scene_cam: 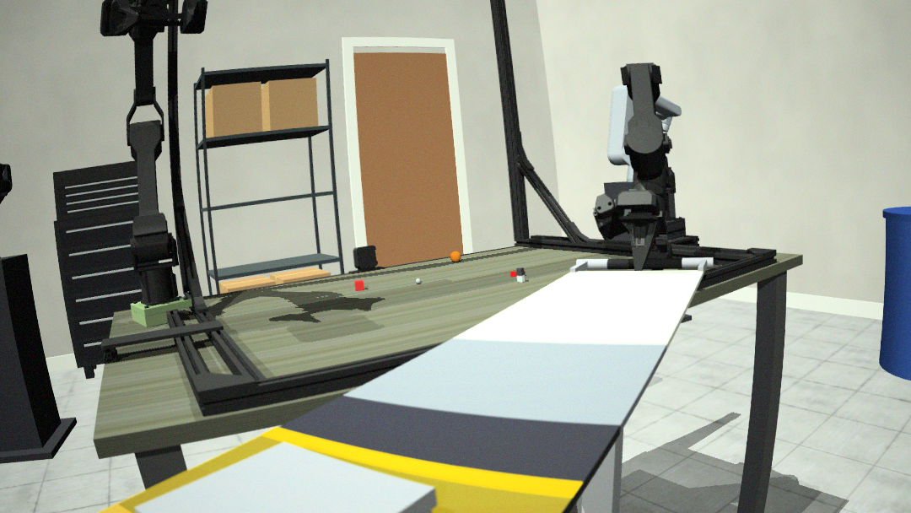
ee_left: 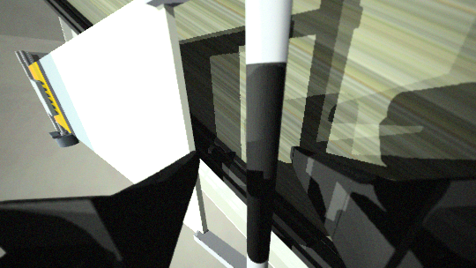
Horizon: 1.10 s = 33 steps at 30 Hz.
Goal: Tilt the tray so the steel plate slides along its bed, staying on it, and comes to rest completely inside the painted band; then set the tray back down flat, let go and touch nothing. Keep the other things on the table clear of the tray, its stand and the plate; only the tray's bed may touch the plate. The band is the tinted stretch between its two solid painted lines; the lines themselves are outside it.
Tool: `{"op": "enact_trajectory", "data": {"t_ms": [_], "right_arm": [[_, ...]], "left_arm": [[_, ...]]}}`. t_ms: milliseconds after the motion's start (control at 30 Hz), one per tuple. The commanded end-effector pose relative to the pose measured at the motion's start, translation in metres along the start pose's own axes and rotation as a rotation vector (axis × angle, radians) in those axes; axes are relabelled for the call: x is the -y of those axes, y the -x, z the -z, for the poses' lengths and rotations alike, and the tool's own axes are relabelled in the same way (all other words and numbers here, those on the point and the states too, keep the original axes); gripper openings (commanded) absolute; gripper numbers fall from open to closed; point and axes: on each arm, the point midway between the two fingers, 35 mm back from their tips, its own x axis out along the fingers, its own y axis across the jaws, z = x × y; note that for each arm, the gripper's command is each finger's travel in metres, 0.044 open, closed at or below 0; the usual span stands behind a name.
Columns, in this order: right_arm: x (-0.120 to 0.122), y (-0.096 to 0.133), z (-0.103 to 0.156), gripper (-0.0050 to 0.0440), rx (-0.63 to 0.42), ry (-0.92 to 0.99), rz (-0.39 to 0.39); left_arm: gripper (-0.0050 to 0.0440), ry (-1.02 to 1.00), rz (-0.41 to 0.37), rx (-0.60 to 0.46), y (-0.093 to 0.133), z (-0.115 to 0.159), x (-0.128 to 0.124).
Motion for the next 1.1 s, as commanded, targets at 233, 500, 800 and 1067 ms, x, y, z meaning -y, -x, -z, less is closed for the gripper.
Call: {"op": "enact_trajectory", "data": {"t_ms": [233,500,800,1067], "right_arm": [[0.0,0.0,0.0,0.044,0.0,0.002,-0.001],[0.0,0.0,0.0,0.044,0.0,0.002,-0.001],[0.0,0.0,0.0,0.044,0.0,0.002,-0.001],[0.0,0.0,0.0,0.044,0.0,0.002,-0.001]], "left_arm": [[0.044,0.0,0.018,-0.002,0.008,0.0,0.006],[0.044,0.0,0.018,-0.002,0.088,0.0,0.004],[0.044,0.0,0.018,-0.002,0.098,0.0,0.004],[0.044,0.0,0.018,-0.002,0.098,0.0,0.004]]}}
